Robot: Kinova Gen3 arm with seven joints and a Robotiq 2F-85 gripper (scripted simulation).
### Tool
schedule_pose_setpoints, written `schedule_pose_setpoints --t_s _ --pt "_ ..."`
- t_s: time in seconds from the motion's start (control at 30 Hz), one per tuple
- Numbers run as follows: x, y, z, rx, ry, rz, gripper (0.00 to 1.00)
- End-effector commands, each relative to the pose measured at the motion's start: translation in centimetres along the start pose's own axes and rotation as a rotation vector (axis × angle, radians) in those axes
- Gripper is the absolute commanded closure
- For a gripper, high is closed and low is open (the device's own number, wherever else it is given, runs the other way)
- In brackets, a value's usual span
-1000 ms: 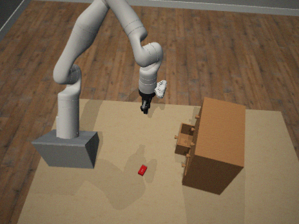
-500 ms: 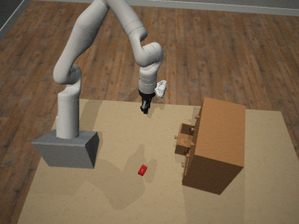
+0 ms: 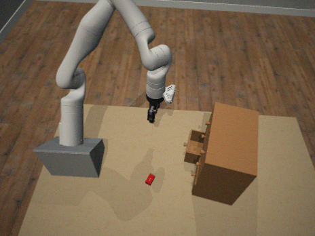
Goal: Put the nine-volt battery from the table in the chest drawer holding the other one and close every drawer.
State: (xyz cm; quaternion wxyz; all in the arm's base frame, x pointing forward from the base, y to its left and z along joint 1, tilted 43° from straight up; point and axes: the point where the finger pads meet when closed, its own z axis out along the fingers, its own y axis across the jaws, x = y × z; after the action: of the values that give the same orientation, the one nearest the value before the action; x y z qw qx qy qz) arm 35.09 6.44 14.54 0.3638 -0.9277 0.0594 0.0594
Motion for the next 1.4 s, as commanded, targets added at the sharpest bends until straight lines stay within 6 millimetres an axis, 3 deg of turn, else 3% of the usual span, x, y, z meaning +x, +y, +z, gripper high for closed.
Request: schedule_pose_setpoints --t_s 0.0,0.47,0.77,1.1,1.37 --pt "0.0 0.0 -0.1 0.000 0.002 0.000 0.00" --pt "0.0 0.0 -1.1 0.000 0.002 0.000 0.00" --pt "0.0 0.0 -4.9 0.000 0.002 0.000 0.00" --pt "0.2 0.0 -5.1 0.000 0.002 0.000 0.00" --pt "1.9 -0.2 -5.1 0.000 0.002 0.000 0.00"
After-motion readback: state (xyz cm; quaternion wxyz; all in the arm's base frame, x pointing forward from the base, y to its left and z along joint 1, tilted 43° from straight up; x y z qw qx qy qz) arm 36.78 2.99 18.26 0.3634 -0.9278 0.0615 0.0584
